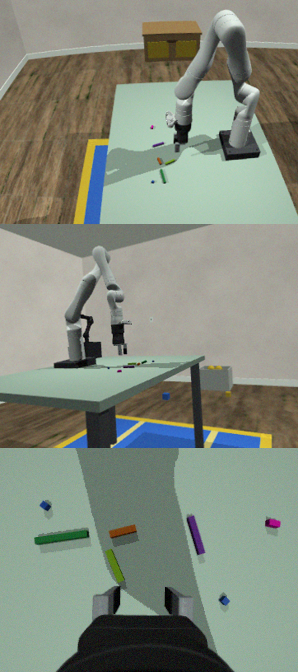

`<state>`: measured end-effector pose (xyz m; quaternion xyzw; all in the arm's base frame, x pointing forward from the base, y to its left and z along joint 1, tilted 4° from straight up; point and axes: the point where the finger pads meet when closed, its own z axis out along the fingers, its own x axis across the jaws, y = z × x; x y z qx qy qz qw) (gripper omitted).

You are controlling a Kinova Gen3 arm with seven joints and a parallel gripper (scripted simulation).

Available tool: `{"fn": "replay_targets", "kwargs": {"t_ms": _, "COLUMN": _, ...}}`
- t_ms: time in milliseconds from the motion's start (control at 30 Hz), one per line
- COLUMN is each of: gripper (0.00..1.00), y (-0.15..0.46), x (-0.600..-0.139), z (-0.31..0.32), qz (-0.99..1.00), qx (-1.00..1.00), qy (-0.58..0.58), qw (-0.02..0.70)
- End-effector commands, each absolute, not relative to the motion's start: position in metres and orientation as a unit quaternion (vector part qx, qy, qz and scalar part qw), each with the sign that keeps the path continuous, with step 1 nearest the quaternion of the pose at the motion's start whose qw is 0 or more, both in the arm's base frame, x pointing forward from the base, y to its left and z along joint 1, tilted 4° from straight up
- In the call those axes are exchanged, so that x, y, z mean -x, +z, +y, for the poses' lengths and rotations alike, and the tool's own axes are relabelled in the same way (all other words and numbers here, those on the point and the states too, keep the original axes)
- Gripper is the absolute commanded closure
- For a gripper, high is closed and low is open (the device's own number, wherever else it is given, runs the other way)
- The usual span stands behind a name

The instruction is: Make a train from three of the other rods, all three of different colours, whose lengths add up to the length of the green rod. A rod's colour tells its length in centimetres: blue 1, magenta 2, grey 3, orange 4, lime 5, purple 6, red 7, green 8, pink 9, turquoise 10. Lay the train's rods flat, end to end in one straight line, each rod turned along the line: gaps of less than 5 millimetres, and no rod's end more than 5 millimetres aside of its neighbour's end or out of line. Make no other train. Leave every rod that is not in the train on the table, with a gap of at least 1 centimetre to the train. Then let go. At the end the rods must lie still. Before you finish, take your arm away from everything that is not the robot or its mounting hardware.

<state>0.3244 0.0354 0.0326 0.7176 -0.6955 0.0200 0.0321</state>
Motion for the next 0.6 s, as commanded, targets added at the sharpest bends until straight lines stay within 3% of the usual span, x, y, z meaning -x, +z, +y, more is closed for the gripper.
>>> {"fn": "replay_targets", "kwargs": {"t_ms": 0, "gripper": 0.0, "y": 0.033, "x": -0.326, "z": 0.033, "qz": -0.703, "qx": -0.71, "qy": 0.023, "qw": 0.03}}
{"fn": "replay_targets", "kwargs": {"t_ms": 233, "gripper": 0.0, "y": 0.032, "x": -0.333, "z": 0.042, "qz": -0.673, "qx": -0.738, "qy": 0.022, "qw": 0.03}}
{"fn": "replay_targets", "kwargs": {"t_ms": 567, "gripper": 0.0, "y": 0.028, "x": -0.357, "z": 0.1, "qz": -0.445, "qx": -0.895, "qy": 0.01, "qw": 0.036}}
